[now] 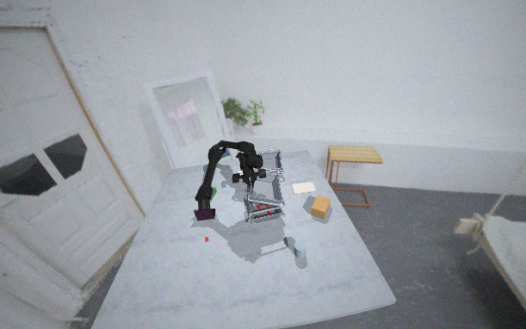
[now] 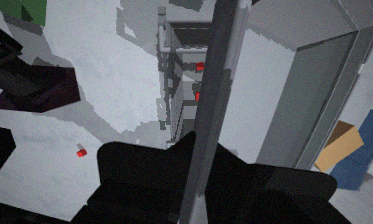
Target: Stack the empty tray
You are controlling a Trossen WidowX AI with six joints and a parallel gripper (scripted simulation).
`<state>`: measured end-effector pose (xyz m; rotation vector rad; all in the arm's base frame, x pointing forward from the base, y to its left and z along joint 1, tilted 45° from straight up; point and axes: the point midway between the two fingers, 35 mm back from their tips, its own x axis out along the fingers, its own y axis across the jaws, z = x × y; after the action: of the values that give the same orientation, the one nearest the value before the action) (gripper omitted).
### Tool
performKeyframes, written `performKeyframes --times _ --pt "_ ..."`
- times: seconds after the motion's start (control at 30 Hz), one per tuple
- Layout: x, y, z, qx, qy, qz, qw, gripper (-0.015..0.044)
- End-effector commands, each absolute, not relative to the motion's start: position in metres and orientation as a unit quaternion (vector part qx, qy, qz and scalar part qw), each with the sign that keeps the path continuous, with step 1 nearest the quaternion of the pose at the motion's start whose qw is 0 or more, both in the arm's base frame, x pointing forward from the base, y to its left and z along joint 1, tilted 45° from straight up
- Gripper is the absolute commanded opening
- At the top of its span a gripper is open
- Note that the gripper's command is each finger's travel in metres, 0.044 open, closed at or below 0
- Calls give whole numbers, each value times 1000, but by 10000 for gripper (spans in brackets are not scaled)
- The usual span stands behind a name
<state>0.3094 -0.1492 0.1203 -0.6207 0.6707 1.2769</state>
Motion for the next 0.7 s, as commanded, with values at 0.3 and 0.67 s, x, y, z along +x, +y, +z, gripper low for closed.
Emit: performKeyframes --times 0.3,0.67 --pt "309 -153 126 -286 296 566 714 0" --pt "303 -137 140 -287 297 563 716 0"
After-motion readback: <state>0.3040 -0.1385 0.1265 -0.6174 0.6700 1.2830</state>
